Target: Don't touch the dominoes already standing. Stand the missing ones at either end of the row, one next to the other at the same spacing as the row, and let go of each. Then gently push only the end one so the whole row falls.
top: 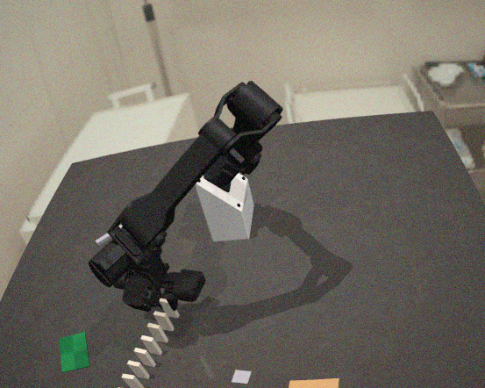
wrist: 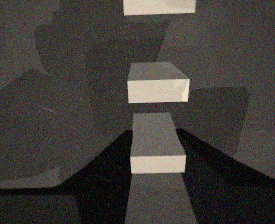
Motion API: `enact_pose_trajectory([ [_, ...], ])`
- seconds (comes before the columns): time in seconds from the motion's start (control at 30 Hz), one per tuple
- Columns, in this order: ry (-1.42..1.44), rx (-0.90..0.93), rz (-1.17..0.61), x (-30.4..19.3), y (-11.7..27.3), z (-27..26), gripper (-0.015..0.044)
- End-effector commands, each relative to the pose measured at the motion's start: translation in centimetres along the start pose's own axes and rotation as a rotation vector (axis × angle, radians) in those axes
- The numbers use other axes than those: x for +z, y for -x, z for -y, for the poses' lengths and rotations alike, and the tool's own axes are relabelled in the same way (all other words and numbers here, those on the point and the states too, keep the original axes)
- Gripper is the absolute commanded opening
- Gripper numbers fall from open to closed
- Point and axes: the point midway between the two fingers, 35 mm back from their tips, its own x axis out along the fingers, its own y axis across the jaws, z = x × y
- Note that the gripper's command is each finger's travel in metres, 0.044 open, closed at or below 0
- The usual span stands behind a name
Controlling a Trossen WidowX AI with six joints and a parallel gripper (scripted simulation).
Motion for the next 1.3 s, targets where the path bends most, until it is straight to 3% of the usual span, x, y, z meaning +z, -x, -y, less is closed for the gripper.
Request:
enact_pose_trajectory([
  [0.0, -0.005, 0.004, 0.0, 0.0, -0.1, 0.0, 0.016],
  [0.37, -0.005, 0.004, 0.0, 0.0, -0.1, 0.0, 0.044],
  [0.5, -0.005, 0.001, 0.001, 0.2, 0.9, 0.1, 0.044],
  [0.77, -0.002, -0.007, 0.0, 0.1, 12.8, 0.2, 0.044],
  [0.93, -0.001, -0.007, 0.0, 0.0, 13.2, 0.1, 0.044],
  [1.03, 0.139, -0.006, 0.0, -0.3, 12.6, 0.2, 0.0361],
  [1.27, 0.831, -0.003, -0.002, -1.9, 9.7, 0.2, 0.0177],
])
